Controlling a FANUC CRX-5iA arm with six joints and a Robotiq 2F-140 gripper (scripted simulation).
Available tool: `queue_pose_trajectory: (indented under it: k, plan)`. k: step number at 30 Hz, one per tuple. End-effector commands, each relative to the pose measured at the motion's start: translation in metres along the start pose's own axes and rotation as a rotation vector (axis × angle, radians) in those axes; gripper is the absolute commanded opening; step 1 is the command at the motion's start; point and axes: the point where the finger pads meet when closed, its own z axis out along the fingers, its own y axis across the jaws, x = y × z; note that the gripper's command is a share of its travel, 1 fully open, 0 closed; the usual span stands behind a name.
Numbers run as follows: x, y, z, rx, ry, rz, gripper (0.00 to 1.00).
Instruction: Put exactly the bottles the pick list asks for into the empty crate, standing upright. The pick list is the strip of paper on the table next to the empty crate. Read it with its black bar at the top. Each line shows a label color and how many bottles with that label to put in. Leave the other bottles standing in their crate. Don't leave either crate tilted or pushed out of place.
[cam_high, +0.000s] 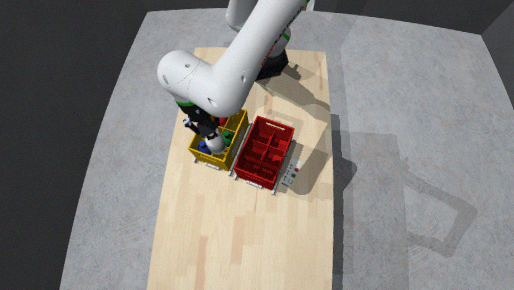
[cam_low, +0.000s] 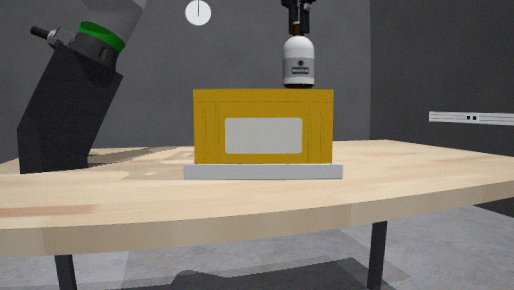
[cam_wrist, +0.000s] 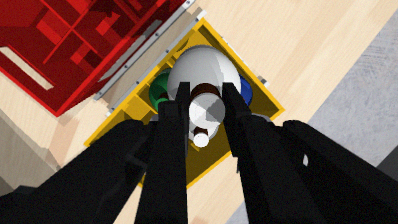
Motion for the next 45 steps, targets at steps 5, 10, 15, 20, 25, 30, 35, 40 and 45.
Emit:
queue_pose_trajectory:
  k: [5, 10, 15, 20, 25, 30, 35, 40, 45]
  plan:
    - [0.000, -0.005, -0.001, -0.002, 0.001, 0.000, 0.10]
    - [0.000, -0.013, -0.001, -0.002, 0.001, 0.000, 0.10]
    - [-0.001, -0.021, -0.001, -0.002, 0.001, 0.000, 0.10]
    - [-0.001, -0.031, -0.001, -0.002, 0.001, 0.000, 0.10]
    - [-0.002, -0.041, -0.001, -0.002, 0.001, 0.000, 0.10]
    - [-0.002, -0.047, -0.001, -0.002, 0.001, 0.000, 0.10]
    - [-0.002, -0.057, -0.001, -0.002, 0.001, 0.000, 0.10]
    - [-0.003, -0.067, -0.001, -0.002, 0.001, 0.000, 0.10]
    - [-0.003, -0.073, -0.001, -0.002, 0.001, 0.000, 0.10]
